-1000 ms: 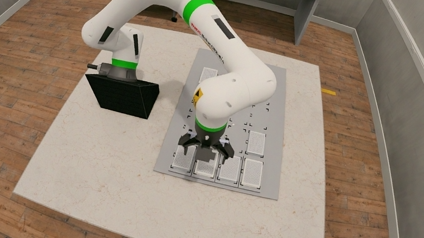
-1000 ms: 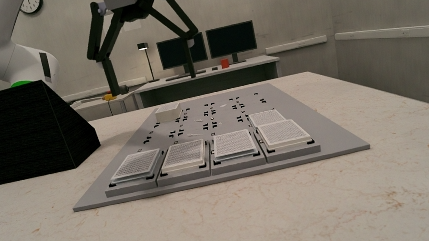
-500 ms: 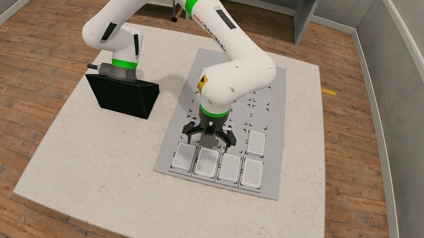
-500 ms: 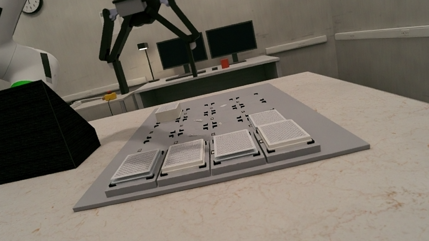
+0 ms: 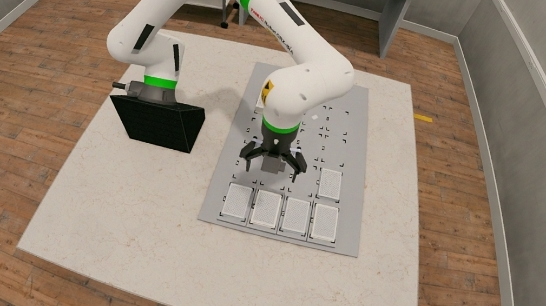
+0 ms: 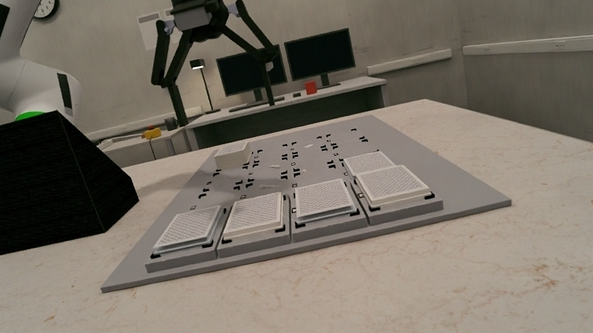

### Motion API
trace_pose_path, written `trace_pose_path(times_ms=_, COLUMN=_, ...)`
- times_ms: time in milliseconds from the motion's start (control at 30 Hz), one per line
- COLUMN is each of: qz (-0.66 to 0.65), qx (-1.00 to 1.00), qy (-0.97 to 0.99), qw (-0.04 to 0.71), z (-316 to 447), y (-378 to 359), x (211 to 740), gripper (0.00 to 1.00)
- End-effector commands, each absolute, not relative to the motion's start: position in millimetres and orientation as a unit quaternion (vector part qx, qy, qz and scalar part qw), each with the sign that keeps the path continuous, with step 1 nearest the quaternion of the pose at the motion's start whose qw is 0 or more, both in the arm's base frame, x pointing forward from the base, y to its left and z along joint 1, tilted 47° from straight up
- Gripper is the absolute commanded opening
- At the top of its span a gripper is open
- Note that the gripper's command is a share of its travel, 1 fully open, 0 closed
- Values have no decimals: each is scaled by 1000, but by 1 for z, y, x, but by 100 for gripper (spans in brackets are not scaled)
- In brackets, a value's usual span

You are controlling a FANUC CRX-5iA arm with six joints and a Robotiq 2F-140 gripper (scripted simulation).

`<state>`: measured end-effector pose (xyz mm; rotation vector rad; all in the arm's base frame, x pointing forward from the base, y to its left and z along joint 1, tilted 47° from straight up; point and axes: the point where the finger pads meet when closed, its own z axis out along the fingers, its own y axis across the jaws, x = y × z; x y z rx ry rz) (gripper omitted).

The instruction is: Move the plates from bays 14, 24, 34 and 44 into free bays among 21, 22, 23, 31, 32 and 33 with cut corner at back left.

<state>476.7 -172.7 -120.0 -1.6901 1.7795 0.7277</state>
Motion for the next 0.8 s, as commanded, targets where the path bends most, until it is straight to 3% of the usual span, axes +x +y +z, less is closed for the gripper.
trace_pose_path(times_ms=0, qz=271, qx=-633, qy=666, qw=287, z=-110, y=-163, x=478, gripper=100)
trace_pose_path(times_ms=767, qz=271, qx=-633, qy=666, qw=287, z=-85, y=-136, x=479, gripper=100)
